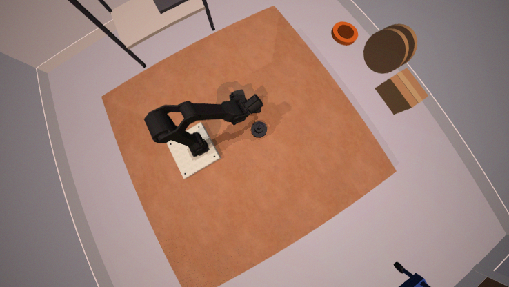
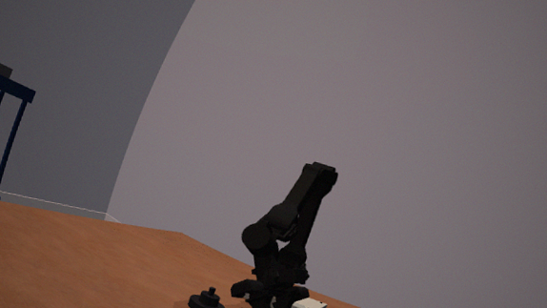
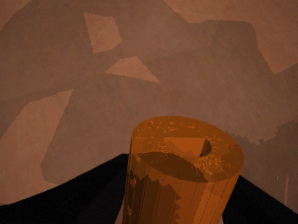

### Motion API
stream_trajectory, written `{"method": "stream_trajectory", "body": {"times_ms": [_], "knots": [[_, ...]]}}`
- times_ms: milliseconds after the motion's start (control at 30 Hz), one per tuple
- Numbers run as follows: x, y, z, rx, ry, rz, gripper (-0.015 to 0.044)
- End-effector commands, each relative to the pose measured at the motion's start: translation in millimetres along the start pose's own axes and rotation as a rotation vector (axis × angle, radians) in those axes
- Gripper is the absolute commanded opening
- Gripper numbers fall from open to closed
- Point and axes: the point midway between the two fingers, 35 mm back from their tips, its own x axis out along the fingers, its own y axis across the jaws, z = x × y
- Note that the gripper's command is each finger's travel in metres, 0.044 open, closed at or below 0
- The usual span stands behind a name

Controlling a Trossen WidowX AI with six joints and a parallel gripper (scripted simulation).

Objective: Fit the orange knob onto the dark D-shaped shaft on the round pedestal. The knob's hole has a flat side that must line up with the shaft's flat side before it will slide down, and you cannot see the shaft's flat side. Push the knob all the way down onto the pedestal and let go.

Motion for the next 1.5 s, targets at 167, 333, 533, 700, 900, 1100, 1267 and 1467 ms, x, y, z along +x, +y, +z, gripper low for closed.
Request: {"method": "stream_trajectory", "body": {"times_ms": [167, 333, 533, 700, 900, 1100, 1267, 1467], "knots": [[-5, 0, -8, -0.005, -0.129, -0.002, 0.0179], [-7, 0, -13, -0.005, -0.215, -0.002, 0.0179], [-9, 0, -20, -0.005, -0.318, -0.002, 0.0179], [-10, 0, -21, -0.005, -0.309, -0.003, 0.0179], [-13, 0, -24, -0.005, -0.305, -0.003, 0.0179], [-11, 1, -22, -0.001, -0.311, 0.002, 0.026], [-11, 1, -22, -0.001, -0.311, 0.002, 0.026], [-11, 1, -22, -0.001, -0.311, 0.002, 0.026]]}}
